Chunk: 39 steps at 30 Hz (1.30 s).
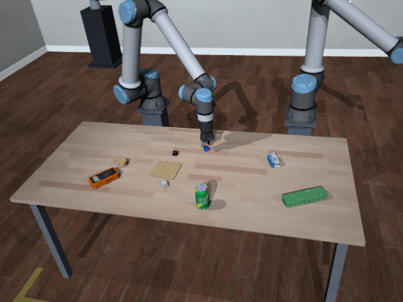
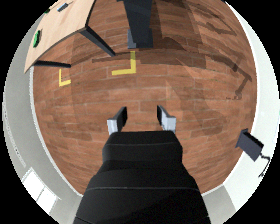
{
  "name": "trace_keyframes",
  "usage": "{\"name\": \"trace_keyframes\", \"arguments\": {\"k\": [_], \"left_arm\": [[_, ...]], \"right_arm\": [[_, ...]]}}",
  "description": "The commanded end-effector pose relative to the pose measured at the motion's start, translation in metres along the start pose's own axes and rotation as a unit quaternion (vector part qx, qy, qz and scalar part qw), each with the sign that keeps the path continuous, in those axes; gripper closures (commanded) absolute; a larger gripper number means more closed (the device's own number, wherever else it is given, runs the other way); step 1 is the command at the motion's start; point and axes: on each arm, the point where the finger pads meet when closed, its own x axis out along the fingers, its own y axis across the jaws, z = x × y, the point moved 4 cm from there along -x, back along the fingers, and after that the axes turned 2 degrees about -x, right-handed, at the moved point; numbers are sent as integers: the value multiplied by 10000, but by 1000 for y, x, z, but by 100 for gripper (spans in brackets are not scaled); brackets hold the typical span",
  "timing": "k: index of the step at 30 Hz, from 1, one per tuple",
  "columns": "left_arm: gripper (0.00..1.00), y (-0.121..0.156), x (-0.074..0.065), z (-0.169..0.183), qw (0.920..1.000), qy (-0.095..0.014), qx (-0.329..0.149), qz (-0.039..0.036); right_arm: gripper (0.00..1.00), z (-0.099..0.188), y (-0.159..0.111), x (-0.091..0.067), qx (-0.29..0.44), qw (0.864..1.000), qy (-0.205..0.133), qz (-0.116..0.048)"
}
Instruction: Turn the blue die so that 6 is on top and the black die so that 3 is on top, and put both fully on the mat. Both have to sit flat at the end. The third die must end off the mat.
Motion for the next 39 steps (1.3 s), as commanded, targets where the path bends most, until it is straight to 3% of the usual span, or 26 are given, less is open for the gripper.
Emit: {"name": "trace_keyframes", "arguments": {"k": [1,22,39], "left_arm": [[0,0,-1,1,10000,-8,0,-2],[0,0,-1,1,10000,-8,0,-2],[0,0,-1,1,10000,-8,0,-2]], "right_arm": [[21,1,0,-1,0,10000,-12,3],[21,2,0,0,0,10000,-12,3],[21,2,0,22,0,10000,-12,3]]}}
